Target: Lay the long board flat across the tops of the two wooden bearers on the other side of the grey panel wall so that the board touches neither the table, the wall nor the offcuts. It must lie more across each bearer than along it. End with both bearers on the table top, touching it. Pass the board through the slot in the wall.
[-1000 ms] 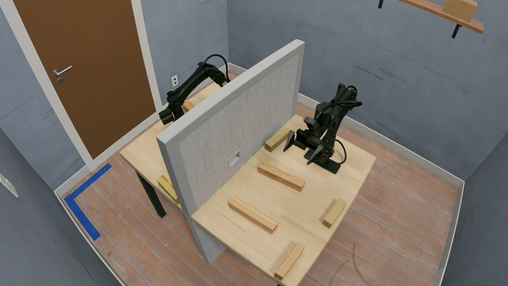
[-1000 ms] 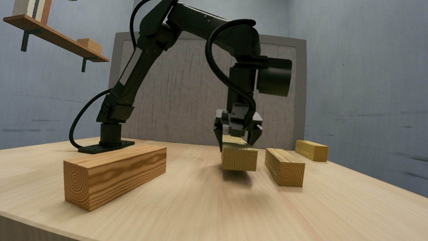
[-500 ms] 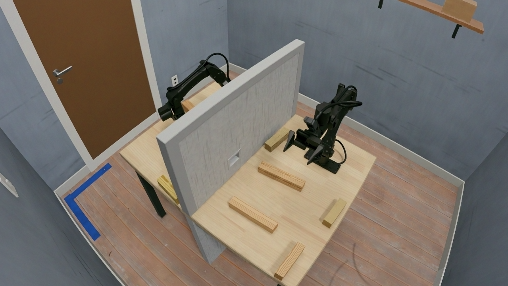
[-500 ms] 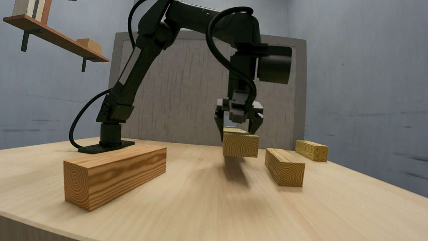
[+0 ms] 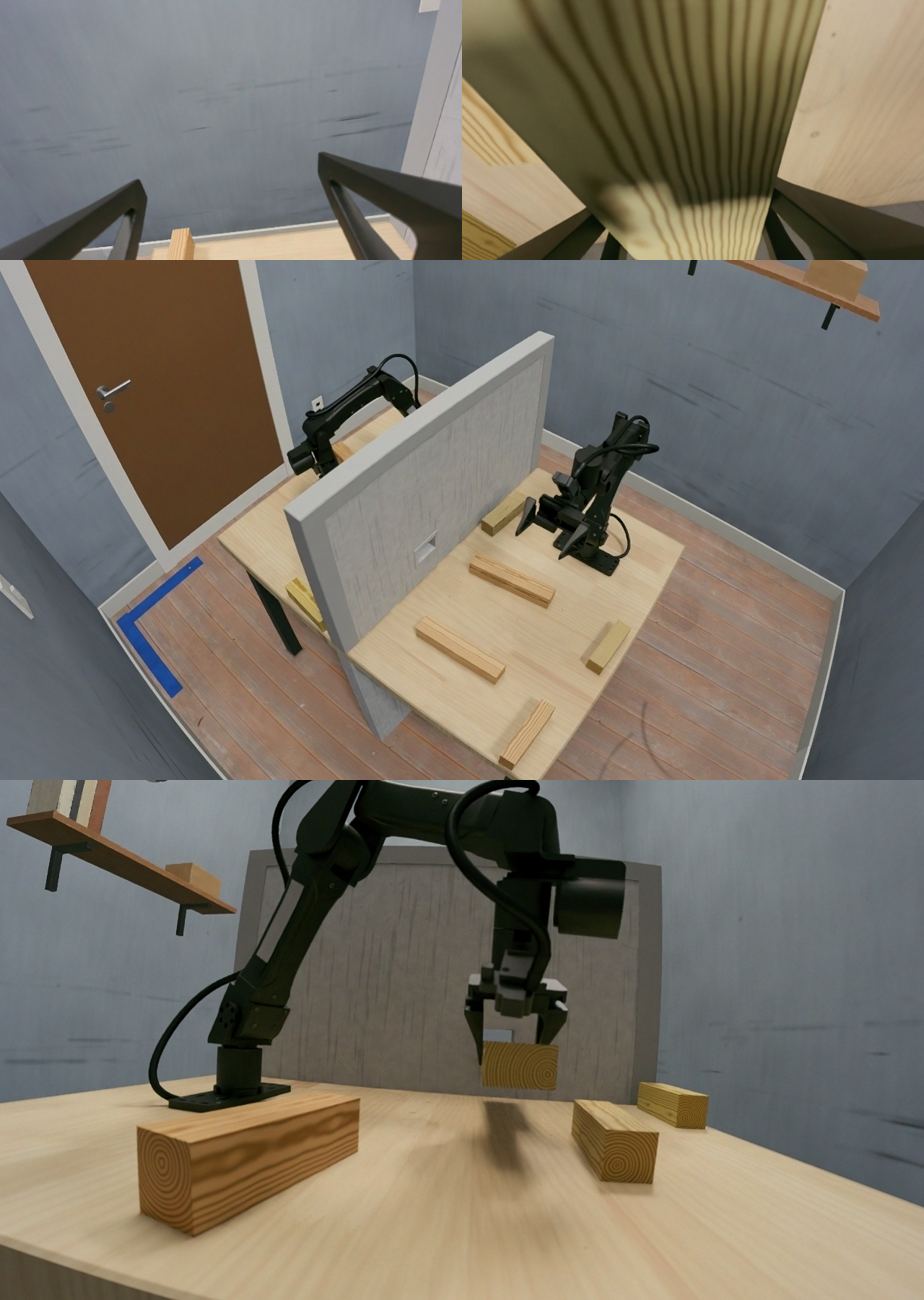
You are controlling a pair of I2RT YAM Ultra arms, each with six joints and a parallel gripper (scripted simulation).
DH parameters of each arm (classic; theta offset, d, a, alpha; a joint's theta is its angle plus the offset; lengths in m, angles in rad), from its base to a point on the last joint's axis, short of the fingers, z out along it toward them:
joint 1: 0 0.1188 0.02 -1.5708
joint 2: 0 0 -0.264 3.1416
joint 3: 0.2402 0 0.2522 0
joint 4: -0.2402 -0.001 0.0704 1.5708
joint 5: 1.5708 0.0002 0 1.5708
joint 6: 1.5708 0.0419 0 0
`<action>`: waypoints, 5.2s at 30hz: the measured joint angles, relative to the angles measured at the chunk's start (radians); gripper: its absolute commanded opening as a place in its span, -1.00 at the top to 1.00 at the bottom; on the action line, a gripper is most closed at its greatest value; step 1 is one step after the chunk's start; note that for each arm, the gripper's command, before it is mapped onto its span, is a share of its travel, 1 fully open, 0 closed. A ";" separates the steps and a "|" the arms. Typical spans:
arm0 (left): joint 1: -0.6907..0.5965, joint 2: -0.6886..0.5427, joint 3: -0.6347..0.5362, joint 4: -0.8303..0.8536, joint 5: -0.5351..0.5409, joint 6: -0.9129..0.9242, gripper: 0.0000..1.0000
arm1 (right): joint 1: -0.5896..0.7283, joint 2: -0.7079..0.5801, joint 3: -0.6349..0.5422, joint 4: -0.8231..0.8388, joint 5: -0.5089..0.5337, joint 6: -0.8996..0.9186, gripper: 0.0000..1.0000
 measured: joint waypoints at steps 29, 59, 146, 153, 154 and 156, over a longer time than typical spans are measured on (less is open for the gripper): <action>0.000 0.000 0.000 0.000 0.000 0.000 -1.00 | 0.037 -0.033 0.043 -0.051 -0.008 0.028 1.00; 0.000 0.000 0.000 0.000 0.000 0.000 -1.00 | 0.035 -0.038 0.024 -0.042 -0.008 0.031 1.00; 0.000 0.000 0.000 0.000 0.000 0.000 -1.00 | 0.159 -0.079 -0.035 0.013 -0.014 0.163 1.00; 0.000 0.000 0.000 0.000 0.000 0.000 -1.00 | 0.169 -0.080 -0.042 0.021 -0.014 0.178 1.00; 0.000 0.000 0.000 0.000 0.000 0.000 -1.00 | 0.172 -0.081 -0.042 0.021 -0.014 0.179 1.00; 0.000 0.000 0.000 0.000 0.000 0.000 -1.00 | 0.177 -0.082 -0.042 0.021 -0.014 0.182 1.00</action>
